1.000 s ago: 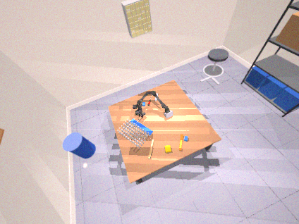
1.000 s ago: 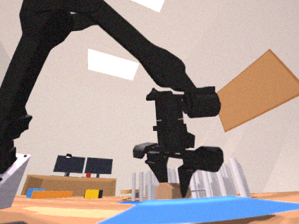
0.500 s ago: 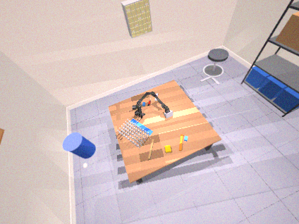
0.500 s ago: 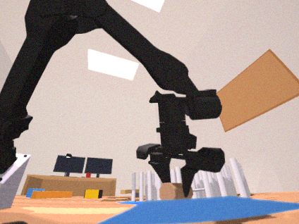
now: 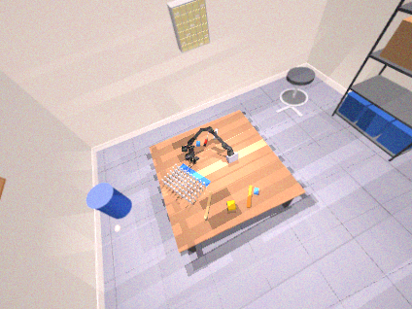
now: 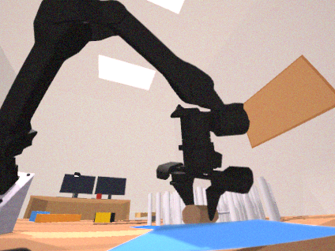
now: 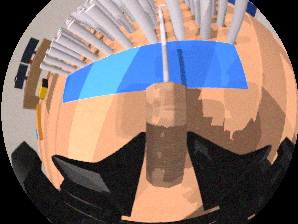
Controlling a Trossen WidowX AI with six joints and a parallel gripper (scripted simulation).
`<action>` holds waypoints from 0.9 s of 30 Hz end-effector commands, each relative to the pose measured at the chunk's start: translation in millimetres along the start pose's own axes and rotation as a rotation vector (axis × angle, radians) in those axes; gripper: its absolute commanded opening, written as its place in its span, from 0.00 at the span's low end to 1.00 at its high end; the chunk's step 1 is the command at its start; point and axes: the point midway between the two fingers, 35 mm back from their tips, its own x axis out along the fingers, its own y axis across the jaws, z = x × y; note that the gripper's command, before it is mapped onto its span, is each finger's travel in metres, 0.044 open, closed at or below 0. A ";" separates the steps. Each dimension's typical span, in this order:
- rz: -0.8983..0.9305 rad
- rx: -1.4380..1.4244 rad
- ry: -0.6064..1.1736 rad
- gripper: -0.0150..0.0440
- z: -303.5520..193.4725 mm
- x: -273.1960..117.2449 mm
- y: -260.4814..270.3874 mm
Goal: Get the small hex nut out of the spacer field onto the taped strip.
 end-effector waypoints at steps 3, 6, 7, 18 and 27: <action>-0.007 0.001 -0.012 0.25 8.8 -2.1 -0.5; -0.006 0.001 -0.012 0.25 10.8 -1.2 -0.4; -0.006 0.001 -0.012 0.25 11.5 -0.9 -0.4; -0.006 0.000 -0.013 0.25 18.7 2.3 -0.3; -0.006 0.000 -0.013 0.25 24.4 4.7 -0.3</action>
